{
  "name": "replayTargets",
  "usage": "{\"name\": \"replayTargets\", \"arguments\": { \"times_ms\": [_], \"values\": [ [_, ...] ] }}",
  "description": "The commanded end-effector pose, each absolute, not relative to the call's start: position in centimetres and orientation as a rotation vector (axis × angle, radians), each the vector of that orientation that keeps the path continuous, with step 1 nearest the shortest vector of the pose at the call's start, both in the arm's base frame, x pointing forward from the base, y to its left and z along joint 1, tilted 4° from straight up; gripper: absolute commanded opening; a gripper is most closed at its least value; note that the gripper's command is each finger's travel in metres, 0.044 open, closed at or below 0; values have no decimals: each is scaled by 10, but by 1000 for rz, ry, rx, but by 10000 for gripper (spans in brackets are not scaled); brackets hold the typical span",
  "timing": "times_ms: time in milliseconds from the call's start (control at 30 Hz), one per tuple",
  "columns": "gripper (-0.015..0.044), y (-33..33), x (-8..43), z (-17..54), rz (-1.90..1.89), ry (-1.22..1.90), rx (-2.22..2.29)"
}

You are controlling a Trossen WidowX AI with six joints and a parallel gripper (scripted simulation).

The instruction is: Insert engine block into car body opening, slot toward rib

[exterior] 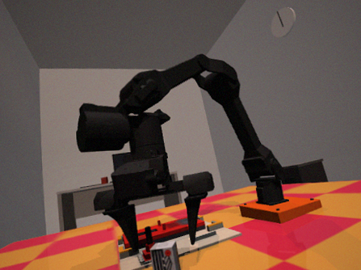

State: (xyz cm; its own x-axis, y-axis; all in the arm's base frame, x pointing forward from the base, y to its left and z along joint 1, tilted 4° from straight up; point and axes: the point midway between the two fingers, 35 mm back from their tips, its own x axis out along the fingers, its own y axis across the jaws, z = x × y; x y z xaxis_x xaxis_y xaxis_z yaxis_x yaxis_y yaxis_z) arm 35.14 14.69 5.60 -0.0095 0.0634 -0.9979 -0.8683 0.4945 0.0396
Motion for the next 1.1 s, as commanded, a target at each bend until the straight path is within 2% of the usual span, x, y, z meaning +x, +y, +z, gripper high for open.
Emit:
{"name": "replayTargets", "arguments": {
  "times_ms": [0,467,1067],
  "values": [
    [440,146,351,63,865,1386,-768],
    [440,147,352,59,846,1391,-750],
    [440,147,352,66,371,1540,-269]
  ]
}}
